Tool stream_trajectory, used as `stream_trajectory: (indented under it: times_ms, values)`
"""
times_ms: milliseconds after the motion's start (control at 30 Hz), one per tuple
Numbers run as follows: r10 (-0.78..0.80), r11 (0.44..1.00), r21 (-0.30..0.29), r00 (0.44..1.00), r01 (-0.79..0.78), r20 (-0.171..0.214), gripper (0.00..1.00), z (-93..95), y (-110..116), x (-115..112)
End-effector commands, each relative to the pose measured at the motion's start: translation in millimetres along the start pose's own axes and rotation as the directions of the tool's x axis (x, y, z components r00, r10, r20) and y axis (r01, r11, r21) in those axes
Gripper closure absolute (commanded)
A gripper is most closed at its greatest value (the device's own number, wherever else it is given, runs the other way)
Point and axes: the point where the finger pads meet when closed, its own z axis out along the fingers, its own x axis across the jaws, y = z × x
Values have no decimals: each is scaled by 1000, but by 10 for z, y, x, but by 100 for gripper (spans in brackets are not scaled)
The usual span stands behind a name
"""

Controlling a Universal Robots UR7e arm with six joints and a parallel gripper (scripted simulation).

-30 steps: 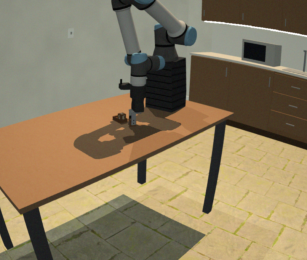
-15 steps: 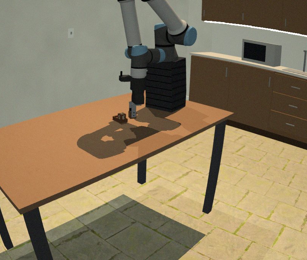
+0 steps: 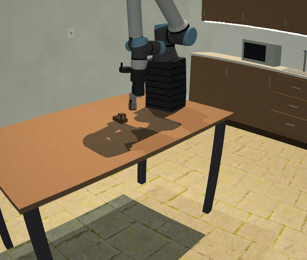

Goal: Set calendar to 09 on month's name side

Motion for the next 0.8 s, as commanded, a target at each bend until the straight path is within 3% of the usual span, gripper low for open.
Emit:
stream_trajectory:
  times_ms: [0, 767]
  values:
    - [0, 1000, 1, 1000, 0, 1, 40, -78, -2, -2]
    - [-46, 999, 1, 999, 46, 0, 40, -131, -4, -4]
